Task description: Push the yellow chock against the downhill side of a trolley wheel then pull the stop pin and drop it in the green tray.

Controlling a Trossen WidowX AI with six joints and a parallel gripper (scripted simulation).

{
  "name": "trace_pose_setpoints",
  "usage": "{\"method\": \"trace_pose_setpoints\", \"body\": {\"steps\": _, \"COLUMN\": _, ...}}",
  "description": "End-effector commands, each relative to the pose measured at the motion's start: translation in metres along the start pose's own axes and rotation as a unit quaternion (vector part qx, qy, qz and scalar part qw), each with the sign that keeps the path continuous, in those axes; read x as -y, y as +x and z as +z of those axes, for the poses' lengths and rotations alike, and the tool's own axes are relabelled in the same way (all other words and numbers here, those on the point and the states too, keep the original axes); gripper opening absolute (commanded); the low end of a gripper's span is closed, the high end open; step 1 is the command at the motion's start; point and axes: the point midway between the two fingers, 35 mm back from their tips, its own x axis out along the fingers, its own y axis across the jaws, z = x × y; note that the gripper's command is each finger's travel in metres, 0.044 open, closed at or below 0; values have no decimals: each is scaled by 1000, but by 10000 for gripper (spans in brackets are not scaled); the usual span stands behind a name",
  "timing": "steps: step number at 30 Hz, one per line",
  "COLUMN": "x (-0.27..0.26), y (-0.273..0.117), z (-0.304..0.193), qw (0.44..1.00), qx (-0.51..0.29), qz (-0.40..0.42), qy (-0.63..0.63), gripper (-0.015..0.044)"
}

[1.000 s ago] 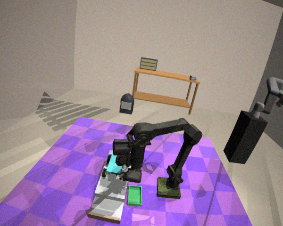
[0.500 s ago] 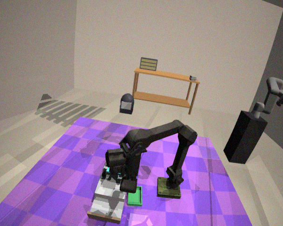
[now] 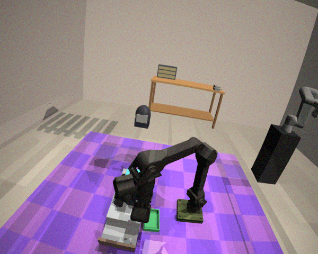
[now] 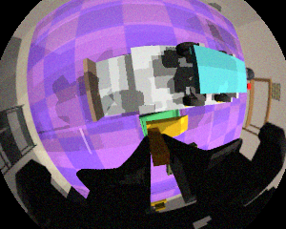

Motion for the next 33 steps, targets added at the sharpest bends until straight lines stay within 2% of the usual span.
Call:
{"method": "trace_pose_setpoints", "body": {"steps": 1, "x": -1, "y": 2, "z": 12, "qw": 1000, "qx": 2, "qz": -3, "qy": 0, "gripper": 0}}
{"method": "trace_pose_setpoints", "body": {"steps": 12, "x": -2, "y": 7, "z": 23, "qw": 1000, "qx": 3, "qz": -3, "qy": 0, "gripper": 0}}
{"method": "trace_pose_setpoints", "body": {"steps": 33, "x": -2, "y": 59, "z": 23, "qw": 1000, "qx": 3, "qz": -3, "qy": 0, "gripper": 0}}
